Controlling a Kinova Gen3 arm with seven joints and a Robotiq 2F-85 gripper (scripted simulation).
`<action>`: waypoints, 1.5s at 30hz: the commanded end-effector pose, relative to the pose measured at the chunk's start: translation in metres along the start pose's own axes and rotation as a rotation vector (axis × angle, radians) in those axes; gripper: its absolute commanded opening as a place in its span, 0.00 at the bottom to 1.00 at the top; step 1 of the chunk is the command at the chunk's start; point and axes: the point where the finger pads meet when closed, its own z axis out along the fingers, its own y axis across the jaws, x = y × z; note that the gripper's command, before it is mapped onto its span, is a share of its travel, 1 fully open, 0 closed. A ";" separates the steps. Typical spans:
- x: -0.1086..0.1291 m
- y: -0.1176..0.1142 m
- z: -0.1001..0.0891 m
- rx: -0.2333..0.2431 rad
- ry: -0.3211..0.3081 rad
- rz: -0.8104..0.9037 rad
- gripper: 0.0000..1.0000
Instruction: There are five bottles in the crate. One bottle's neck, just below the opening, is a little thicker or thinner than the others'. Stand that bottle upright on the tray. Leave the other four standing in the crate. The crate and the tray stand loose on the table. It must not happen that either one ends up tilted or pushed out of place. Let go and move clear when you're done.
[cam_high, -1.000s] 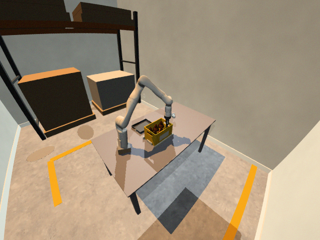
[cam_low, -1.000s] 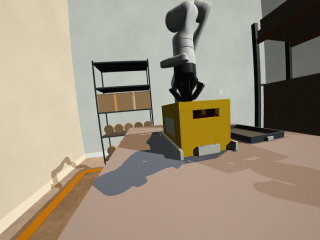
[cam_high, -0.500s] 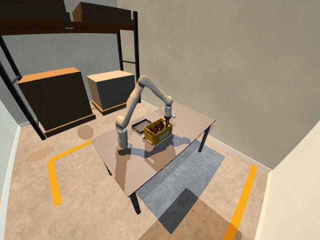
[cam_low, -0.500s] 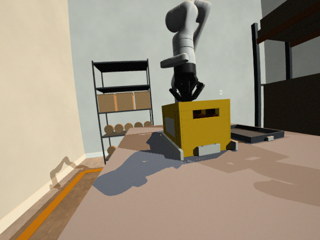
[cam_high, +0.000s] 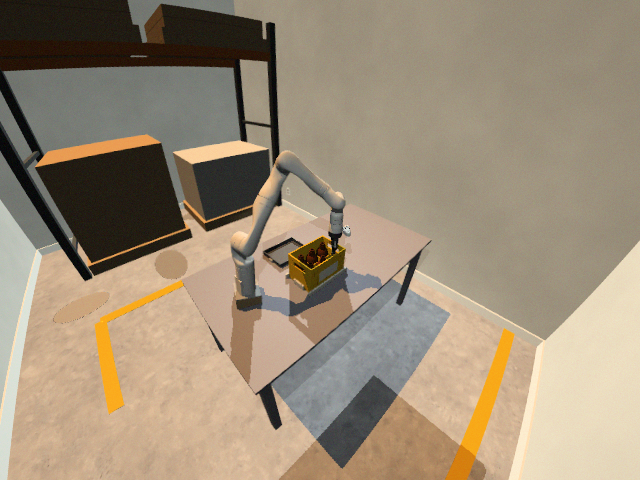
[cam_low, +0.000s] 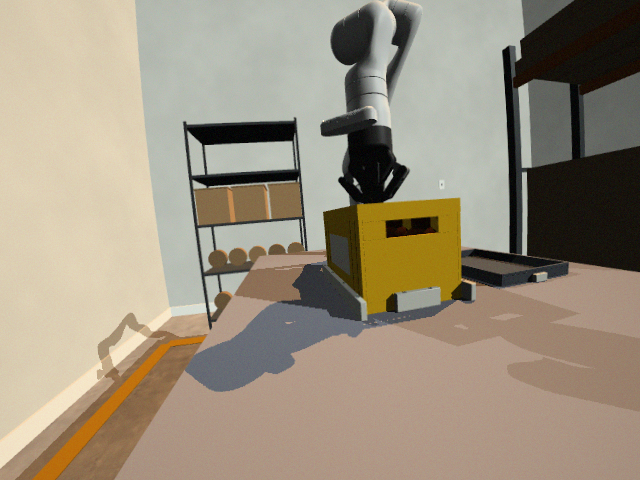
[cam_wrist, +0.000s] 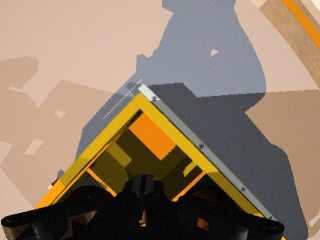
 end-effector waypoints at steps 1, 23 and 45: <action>0.000 0.000 -0.001 0.001 0.001 0.000 0.00; 0.000 0.000 -0.001 0.001 0.001 0.000 0.64; 0.000 0.000 -0.001 0.001 0.001 0.000 0.64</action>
